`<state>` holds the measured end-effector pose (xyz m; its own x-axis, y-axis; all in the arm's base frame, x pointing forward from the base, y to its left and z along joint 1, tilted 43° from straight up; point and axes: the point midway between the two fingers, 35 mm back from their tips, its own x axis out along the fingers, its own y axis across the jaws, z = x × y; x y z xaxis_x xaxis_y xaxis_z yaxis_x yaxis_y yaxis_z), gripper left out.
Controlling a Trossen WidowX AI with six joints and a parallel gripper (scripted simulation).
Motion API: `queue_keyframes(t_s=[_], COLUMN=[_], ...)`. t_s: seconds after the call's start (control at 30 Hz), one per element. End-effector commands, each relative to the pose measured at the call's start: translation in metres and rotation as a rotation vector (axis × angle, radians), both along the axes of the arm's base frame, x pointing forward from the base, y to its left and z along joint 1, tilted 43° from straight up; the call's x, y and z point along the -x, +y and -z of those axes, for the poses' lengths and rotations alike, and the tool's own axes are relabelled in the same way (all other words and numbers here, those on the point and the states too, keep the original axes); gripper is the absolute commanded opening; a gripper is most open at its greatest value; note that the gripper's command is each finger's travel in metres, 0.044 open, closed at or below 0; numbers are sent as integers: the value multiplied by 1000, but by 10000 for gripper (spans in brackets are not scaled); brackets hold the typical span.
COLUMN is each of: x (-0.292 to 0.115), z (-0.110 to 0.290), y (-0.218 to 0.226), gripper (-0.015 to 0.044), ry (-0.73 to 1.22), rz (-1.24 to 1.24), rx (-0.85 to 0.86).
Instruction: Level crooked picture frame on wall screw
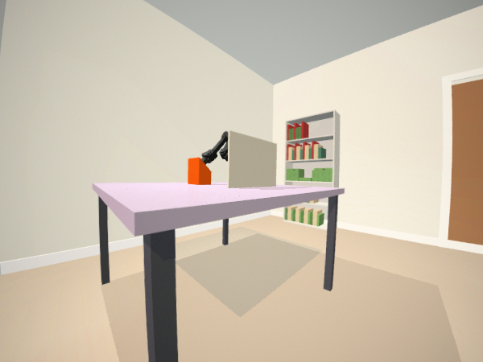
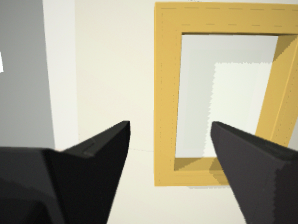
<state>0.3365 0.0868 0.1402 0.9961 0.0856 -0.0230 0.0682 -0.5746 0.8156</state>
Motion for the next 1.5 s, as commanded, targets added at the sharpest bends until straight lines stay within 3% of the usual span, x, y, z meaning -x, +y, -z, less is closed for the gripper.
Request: queue_keyframes(t_s=[0.0,0.53,1.47], x=[-8,-9,-48], z=[0,0,0], y=[1,1,4], gripper=[260,260,260], ry=[-8,-8,-10], rz=[-6,-6,-6], rx=[-1,-1,-1])
